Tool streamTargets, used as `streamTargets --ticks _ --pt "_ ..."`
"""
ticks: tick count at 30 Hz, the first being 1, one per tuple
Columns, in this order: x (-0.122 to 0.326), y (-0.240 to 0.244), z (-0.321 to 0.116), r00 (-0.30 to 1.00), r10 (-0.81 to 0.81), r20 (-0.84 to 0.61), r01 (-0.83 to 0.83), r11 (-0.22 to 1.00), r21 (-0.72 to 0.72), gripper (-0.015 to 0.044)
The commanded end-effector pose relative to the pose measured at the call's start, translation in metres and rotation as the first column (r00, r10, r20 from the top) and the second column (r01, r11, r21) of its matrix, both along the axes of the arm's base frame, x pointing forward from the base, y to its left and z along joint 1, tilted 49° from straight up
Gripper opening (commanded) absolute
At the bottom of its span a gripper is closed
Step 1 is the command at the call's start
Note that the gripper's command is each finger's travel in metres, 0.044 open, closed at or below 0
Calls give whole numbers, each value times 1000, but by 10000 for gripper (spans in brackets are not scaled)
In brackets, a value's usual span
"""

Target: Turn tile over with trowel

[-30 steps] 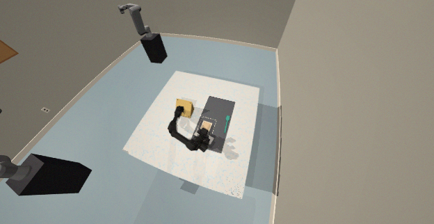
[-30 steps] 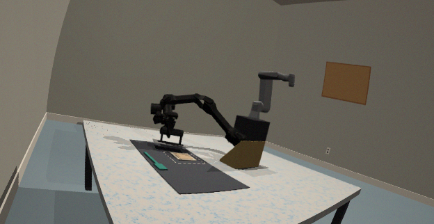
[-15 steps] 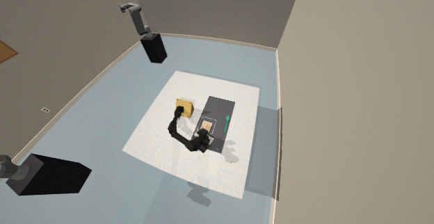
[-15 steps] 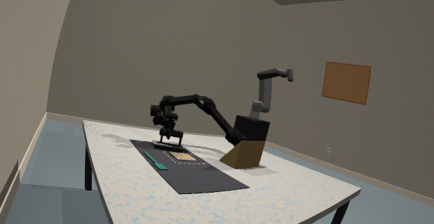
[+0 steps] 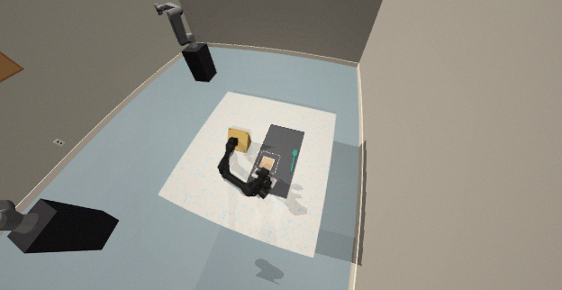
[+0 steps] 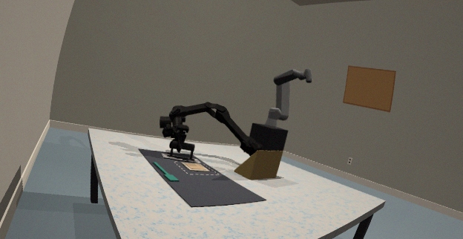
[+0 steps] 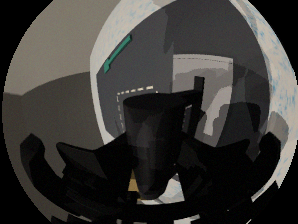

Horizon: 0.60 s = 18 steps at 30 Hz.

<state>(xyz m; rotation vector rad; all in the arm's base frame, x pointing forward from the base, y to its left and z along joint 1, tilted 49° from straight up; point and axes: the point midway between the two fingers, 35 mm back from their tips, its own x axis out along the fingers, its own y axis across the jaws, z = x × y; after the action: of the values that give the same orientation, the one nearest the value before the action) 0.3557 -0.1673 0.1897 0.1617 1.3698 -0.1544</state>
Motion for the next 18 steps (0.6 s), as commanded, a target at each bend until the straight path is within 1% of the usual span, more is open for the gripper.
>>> streamTargets --ticks 1,10,11,18 --pt "1 1 -1 1000 12 5 -12 1000 2 53" --pt "1 1 -1 1000 12 5 -12 1000 2 289" --pt "1 1 -1 1000 12 5 -12 1000 2 300" --pt "1 1 -1 1000 12 5 -12 1000 2 300"
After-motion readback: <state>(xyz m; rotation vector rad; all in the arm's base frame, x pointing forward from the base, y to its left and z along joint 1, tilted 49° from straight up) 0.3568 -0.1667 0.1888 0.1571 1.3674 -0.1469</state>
